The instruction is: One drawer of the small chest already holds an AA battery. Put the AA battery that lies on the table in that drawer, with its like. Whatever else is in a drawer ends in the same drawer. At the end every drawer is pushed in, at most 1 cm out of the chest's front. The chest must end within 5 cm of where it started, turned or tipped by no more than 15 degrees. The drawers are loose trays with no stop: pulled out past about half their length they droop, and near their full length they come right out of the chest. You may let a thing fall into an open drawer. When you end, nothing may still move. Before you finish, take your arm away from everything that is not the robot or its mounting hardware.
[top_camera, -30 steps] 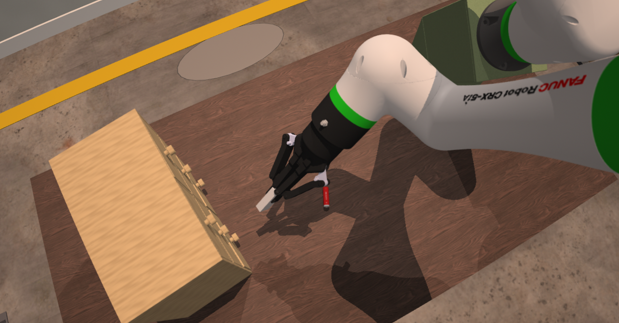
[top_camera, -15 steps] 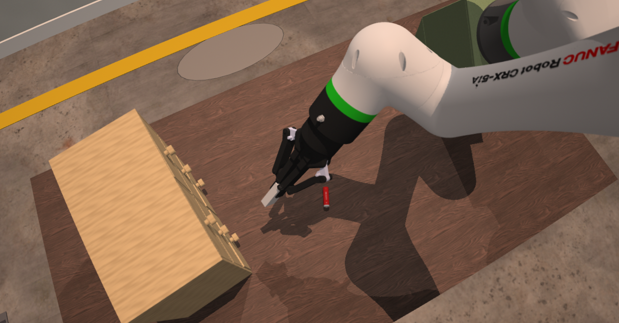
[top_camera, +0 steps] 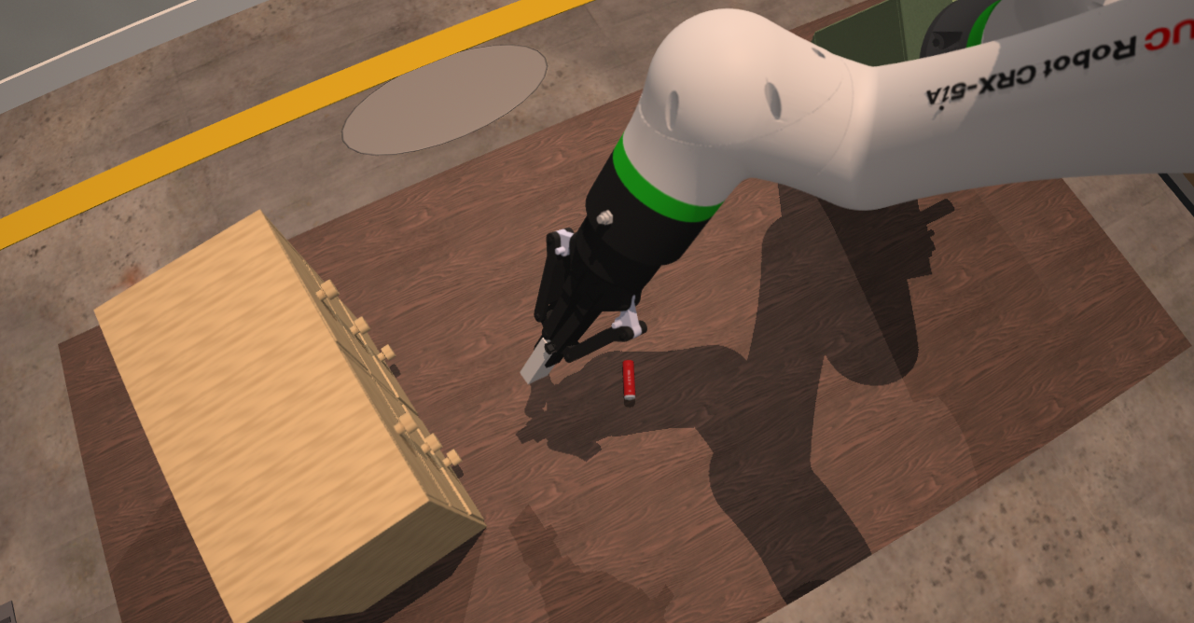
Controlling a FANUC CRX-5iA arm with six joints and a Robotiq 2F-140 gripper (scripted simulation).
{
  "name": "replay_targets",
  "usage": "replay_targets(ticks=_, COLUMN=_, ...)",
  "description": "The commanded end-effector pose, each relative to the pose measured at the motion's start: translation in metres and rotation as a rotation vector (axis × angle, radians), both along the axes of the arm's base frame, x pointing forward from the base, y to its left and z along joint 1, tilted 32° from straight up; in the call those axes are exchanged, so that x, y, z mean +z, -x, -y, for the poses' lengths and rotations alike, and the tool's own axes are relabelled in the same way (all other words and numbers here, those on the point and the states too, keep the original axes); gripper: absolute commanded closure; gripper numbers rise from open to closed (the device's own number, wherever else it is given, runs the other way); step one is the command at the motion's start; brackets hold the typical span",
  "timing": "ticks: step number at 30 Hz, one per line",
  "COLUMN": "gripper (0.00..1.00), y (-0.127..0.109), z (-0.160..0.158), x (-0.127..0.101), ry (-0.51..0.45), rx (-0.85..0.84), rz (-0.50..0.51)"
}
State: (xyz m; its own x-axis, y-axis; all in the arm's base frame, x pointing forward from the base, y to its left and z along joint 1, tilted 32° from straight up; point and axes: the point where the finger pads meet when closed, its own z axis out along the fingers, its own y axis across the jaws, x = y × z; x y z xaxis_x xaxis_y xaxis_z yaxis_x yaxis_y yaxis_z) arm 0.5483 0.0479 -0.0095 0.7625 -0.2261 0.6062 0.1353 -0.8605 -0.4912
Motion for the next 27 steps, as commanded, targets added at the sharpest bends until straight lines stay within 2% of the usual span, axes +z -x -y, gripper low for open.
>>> replay_targets(ticks=1, gripper=1.00, y=0.010, z=0.004, x=0.005, ry=0.011, rx=0.032, rz=-0.055)
replay_targets(ticks=27, gripper=1.00, y=0.055, z=0.025, x=0.030, ry=0.053, rx=0.181, rz=-0.318)
